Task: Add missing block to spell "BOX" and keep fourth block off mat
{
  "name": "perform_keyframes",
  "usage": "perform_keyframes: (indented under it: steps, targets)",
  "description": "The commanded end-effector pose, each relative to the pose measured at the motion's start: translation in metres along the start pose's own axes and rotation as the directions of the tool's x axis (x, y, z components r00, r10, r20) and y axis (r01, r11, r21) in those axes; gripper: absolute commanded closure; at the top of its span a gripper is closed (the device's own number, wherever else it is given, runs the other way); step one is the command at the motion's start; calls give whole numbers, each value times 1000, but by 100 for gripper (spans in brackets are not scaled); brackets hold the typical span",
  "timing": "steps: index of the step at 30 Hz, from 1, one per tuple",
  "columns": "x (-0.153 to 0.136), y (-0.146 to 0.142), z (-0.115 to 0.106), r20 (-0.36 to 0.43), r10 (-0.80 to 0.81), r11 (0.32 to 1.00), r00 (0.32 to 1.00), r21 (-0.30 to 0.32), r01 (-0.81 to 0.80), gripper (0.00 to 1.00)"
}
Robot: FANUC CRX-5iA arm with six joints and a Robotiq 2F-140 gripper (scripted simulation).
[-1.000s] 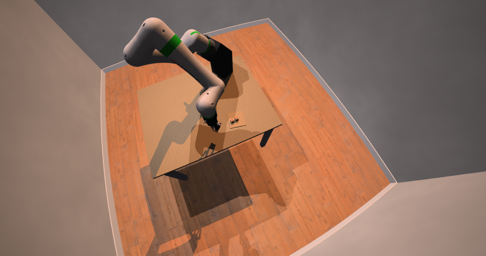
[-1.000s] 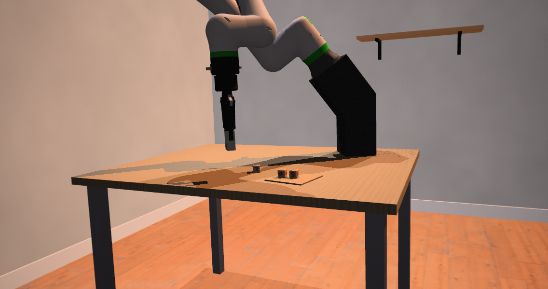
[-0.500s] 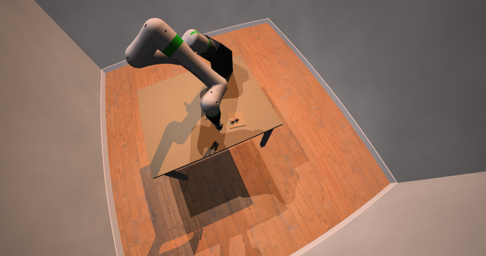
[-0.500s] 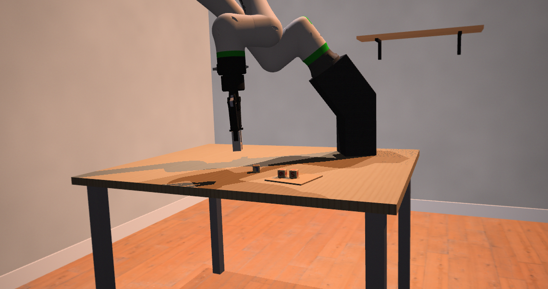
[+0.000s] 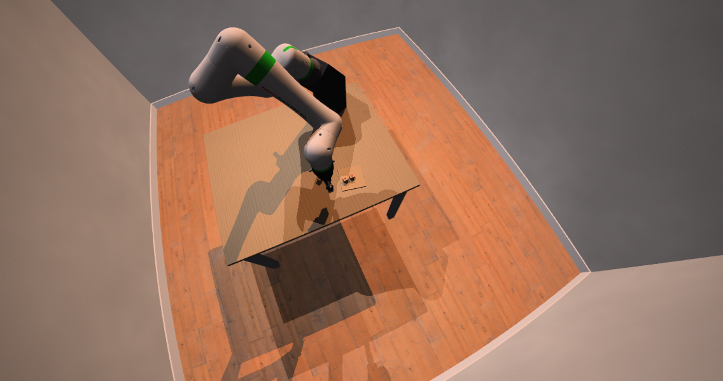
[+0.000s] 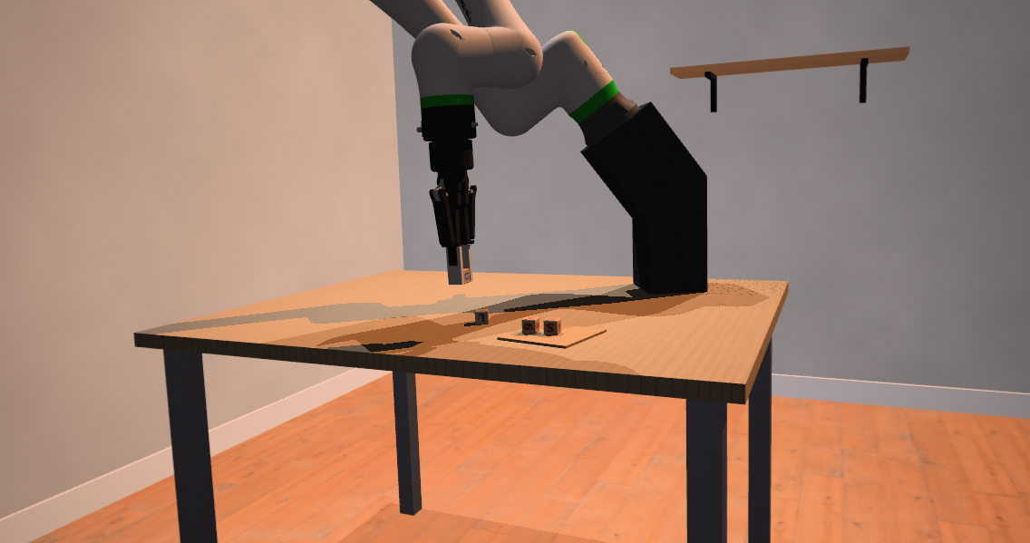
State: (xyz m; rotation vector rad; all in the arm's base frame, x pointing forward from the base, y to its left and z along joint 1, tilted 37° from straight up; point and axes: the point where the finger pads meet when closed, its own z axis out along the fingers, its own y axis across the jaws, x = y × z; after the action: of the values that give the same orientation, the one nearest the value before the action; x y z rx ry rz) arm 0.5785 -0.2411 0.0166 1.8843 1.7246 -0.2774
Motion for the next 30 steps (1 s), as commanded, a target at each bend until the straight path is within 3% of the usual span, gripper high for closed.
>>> perform_keyframes:
  steps: [1,8,23,25,26,30]
  targets:
    - [9,-1,0,13,137,990,990,-14,-137,87]
    - [18,-3,0,11,261,965,965,-15,-261,87]
    - [46,-8,1,4,630,777,777,-16,-629,87]
    - [46,-8,1,4,630,777,777,-16,-629,87]
    - [51,-9,1,3,685,728,728,-16,-685,87]
    - [57,-10,1,1,748,663,663,-16,-748,87]
